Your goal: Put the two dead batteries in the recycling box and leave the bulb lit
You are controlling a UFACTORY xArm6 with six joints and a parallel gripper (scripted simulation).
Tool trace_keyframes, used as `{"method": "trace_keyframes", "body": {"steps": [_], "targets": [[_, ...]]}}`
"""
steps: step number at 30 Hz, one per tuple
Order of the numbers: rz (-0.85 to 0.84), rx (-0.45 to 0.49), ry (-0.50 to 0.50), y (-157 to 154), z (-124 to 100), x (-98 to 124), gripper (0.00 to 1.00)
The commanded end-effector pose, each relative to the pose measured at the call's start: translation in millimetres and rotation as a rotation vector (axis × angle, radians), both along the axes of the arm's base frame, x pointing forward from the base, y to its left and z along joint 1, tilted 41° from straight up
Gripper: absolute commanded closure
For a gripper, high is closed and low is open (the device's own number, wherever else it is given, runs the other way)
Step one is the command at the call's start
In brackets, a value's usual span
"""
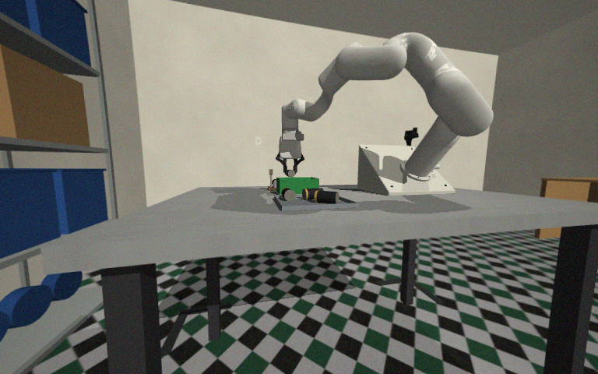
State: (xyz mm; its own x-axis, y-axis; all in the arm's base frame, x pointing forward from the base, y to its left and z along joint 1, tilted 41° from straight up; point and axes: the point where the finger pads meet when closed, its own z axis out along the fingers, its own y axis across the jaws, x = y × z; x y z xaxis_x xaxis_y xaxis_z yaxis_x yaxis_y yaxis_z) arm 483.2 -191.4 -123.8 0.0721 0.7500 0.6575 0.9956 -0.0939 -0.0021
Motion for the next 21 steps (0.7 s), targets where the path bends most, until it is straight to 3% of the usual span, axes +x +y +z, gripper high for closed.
{"method": "trace_keyframes", "body": {"steps": [1, 21], "targets": [[-0.002, -0.003, -0.003, -2, 1, 2, 0.72], [-0.002, -0.003, -0.003, 7, -9, 3, 0.72]]}}
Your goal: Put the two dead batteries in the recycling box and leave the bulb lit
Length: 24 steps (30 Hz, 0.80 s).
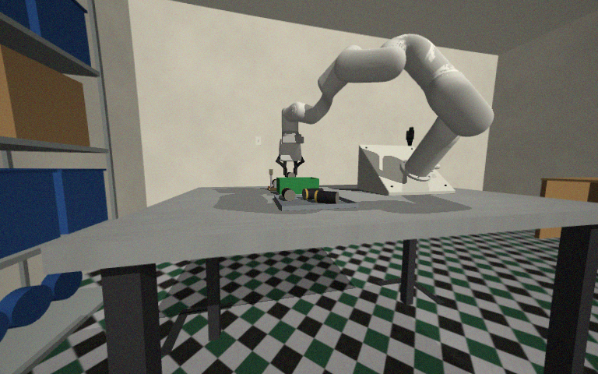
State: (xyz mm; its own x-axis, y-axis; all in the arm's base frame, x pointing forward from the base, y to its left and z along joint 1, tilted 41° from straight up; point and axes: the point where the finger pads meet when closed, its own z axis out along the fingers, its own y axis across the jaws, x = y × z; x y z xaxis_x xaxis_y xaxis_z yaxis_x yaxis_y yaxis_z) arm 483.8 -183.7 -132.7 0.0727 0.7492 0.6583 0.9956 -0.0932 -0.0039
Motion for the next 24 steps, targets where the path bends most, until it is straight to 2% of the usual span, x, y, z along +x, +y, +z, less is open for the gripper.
{"method": "trace_keyframes", "body": {"steps": [1, 17, 24], "targets": [[-0.002, -0.004, -0.005, -1, 0, 2, 0.72], [-0.002, -0.004, -0.005, 1, -2, 2, 0.72], [-0.002, -0.004, -0.005, 8, -10, 3, 0.72]]}}
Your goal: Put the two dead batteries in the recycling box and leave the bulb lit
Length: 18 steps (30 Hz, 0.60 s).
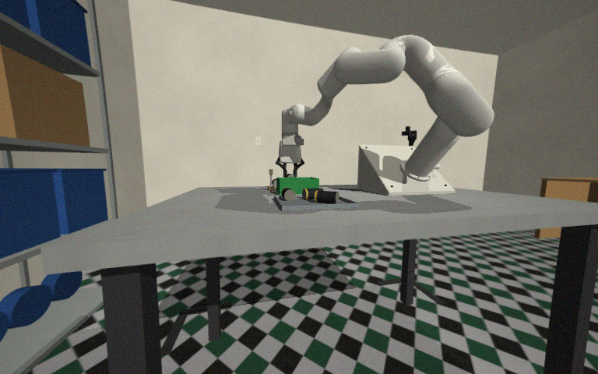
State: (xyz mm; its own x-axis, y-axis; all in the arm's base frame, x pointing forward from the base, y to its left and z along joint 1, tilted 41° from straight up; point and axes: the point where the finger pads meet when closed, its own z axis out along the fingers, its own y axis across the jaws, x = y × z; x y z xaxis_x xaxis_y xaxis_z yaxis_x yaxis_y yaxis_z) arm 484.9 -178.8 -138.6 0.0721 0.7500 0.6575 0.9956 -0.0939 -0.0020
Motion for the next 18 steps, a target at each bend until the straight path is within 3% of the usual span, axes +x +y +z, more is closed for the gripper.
{"method": "trace_keyframes", "body": {"steps": [1, 18], "targets": [[-0.002, -0.003, -0.003, 4, -6, 2, 0.72], [-0.002, -0.003, -0.003, 15, -18, 3, 0.72]]}}
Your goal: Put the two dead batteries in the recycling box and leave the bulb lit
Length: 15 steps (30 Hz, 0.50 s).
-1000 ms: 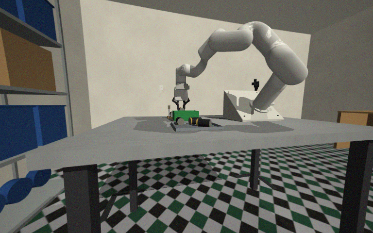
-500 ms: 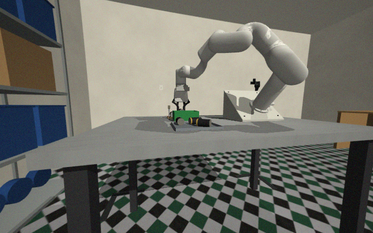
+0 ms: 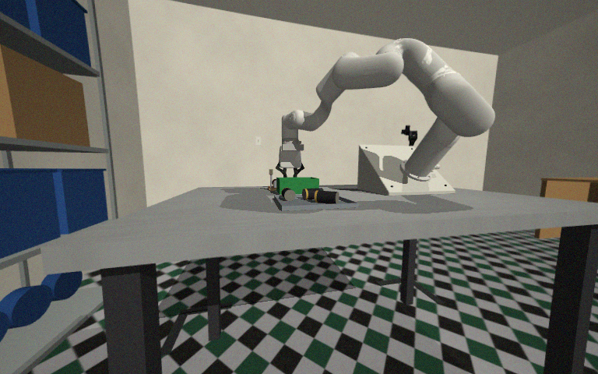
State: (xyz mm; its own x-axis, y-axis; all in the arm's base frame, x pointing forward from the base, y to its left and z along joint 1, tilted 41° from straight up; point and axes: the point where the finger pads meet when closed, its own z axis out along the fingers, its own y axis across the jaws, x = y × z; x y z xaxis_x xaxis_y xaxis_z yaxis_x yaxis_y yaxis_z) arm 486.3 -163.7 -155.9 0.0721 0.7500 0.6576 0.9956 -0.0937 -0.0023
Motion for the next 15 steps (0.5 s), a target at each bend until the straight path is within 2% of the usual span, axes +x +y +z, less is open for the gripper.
{"method": "trace_keyframes", "body": {"steps": [1, 12, 13, 15], "targets": [[-0.002, -0.003, -0.004, -0.3, -0.6, 1.5, 0.72], [-0.002, -0.003, -0.004, -0.3, -0.6, 1.5, 0.72], [-0.002, -0.003, -0.004, -0.3, -0.6, 1.5, 0.49], [-0.002, -0.003, -0.004, -0.3, -0.6, 1.5, 0.49]]}}
